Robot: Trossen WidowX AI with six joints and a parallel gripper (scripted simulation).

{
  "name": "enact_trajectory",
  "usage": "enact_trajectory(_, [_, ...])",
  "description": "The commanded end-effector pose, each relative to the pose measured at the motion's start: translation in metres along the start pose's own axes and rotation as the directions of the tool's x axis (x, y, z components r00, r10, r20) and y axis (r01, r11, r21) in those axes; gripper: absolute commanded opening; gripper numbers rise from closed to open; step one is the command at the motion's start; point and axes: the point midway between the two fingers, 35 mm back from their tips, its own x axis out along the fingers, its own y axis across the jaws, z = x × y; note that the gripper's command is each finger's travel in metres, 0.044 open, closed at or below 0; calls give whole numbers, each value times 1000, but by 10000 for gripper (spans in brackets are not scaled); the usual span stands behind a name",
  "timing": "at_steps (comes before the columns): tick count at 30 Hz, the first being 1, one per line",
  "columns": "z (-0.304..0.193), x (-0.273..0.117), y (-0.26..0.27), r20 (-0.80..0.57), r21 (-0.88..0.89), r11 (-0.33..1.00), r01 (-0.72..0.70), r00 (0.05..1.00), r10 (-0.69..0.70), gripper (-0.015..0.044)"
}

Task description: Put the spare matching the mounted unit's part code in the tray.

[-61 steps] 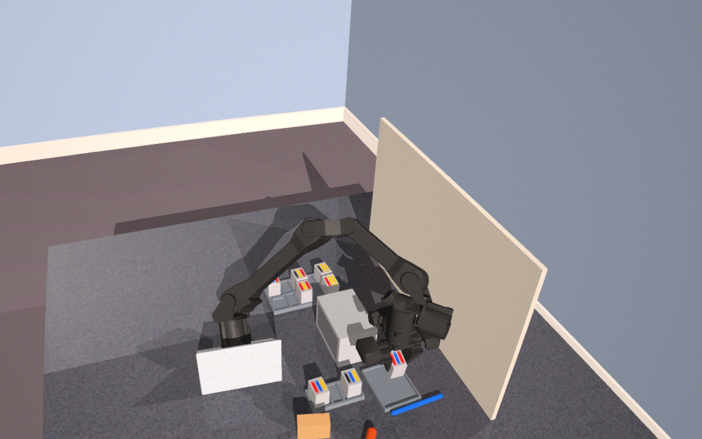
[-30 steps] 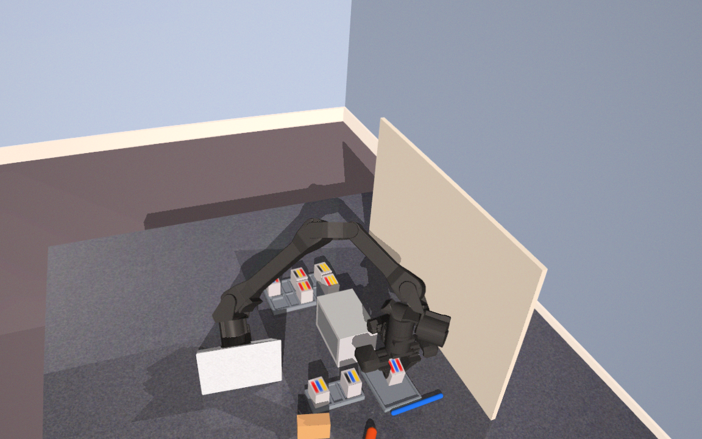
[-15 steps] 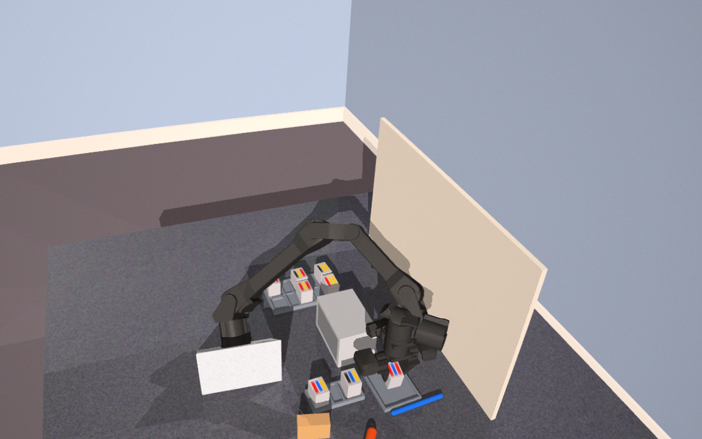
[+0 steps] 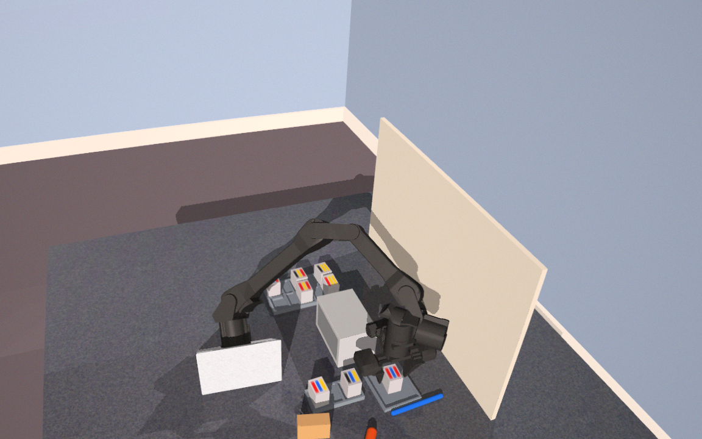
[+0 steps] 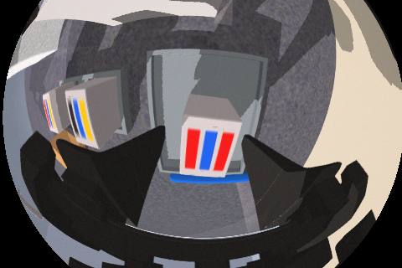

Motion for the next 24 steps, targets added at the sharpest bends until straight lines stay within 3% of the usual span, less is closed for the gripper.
enact_trajectory(1, [0, 0, 0, 0, 0, 1000, 0, 1000, 0, 394])
enact_trajectory(3, [0, -3, 0, 0, 0, 1000, 0, 1000, 0, 440])
enact_trajectory(11, [-1, -104, 0, 0, 5, 1000, -2, 1000, 2, 440])
enact_trajectory(24, [-4, -105, -2, -12, 6, 1000, 19, 1000, -19, 440])
